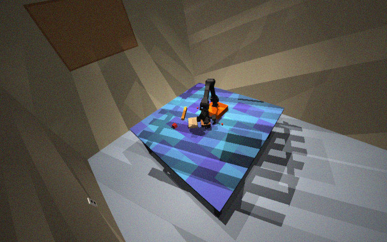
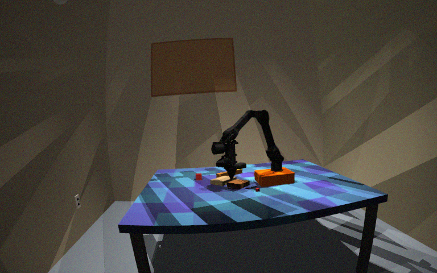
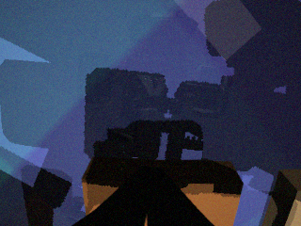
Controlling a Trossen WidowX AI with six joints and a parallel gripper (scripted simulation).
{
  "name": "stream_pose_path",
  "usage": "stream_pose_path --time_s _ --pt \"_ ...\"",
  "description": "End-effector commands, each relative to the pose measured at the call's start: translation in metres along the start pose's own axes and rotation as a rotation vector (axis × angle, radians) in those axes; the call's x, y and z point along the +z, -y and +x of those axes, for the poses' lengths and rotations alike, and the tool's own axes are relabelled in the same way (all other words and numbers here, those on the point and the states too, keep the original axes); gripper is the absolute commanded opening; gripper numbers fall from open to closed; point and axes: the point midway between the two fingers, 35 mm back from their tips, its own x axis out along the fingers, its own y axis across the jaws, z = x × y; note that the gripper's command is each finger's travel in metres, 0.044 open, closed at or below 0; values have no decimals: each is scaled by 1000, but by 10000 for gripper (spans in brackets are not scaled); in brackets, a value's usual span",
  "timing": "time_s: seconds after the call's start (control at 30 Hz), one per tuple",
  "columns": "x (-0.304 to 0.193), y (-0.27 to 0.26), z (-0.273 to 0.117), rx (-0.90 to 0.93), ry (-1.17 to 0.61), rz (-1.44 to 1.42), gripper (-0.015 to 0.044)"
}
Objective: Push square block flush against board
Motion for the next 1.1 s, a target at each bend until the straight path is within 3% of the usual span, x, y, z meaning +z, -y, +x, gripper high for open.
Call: stream_pose_path --time_s 0.0,0.17,0.33,1.07 --pt "4 7 -1 -3 3 -87 0" --pt "4 8 2 -3 3 -87 0" --pt "4 8 54 -3 3 -87 0" --pt "-13 9 54 -3 2 -87 0"
